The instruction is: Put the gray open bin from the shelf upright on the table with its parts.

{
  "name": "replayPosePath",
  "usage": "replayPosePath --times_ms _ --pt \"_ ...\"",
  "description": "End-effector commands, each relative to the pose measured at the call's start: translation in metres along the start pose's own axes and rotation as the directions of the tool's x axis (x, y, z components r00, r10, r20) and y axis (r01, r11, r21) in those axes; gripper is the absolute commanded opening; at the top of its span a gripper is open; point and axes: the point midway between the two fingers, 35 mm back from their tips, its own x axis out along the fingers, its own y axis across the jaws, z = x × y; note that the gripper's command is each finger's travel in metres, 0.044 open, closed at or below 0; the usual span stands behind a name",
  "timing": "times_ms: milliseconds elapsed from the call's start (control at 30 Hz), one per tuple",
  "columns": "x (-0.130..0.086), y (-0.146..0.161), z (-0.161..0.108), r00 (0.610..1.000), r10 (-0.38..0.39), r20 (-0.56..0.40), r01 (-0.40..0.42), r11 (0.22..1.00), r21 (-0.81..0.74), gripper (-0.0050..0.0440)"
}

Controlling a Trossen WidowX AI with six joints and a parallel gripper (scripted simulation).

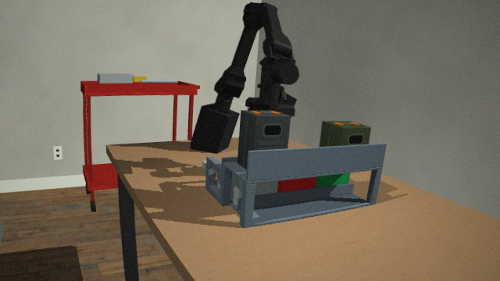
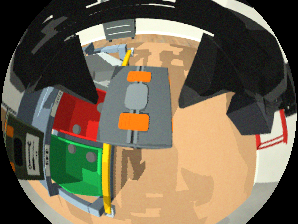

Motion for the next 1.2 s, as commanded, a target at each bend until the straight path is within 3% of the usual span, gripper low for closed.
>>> replayPosePath --times_ms 0,1167 --pt "-0.003 -0.003 0.0 1.0 -0.018 -0.003 0.018 1.0 0.002 0.044" --pt "0.015 -0.003 0.001 1.0 -0.018 -0.003 0.018 1.0 0.002 0.044"
